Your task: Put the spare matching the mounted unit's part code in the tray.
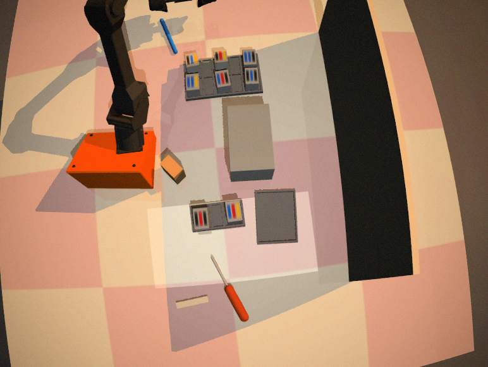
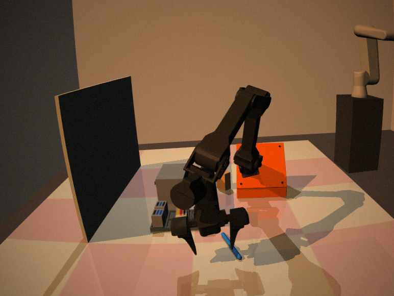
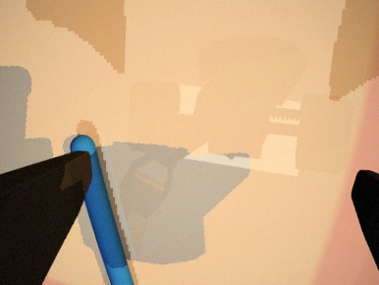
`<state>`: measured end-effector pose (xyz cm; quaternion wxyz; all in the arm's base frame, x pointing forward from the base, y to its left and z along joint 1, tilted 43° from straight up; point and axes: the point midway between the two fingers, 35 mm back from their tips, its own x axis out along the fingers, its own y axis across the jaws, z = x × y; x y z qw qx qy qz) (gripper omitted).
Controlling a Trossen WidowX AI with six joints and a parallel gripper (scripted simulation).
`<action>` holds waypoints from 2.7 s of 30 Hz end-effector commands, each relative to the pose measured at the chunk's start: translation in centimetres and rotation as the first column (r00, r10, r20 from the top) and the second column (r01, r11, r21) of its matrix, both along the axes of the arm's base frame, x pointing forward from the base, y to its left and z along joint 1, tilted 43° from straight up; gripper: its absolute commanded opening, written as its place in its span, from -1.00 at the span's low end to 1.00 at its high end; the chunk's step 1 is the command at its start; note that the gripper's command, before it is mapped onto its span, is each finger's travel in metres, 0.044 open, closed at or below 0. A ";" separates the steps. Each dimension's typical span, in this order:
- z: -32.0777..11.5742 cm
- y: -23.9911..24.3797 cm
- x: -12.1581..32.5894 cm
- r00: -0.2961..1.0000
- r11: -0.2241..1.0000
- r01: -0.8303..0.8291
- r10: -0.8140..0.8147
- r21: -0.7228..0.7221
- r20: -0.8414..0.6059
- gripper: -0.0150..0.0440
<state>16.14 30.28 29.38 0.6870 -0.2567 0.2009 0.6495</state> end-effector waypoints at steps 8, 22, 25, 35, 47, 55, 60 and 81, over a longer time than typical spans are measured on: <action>-4.6 -10.4 14.5 0.866 0.885 0.421 -0.457 -0.196 -0.202 1.00; -12.6 -32.0 21.6 0.313 0.585 0.688 -0.773 -0.429 -0.552 1.00; -14.2 -36.9 21.0 0.158 0.522 0.716 -0.767 -0.463 -0.621 1.00; -17.0 -45.4 18.2 -0.115 0.415 0.758 -0.674 -0.504 -0.729 1.00; -17.0 -45.4 18.2 -0.115 0.415 0.758 -0.674 -0.504 -0.729 1.00; -22.5 -49.5 13.5 -0.499 0.222 0.690 -0.544 -0.690 -0.674 1.00; -27.9 -51.9 7.2 -0.813 0.078 0.510 -0.282 -0.857 -0.509 1.00; -37.5 -48.1 -2.4 -0.969 0.057 0.117 0.226 -0.991 -0.102 0.53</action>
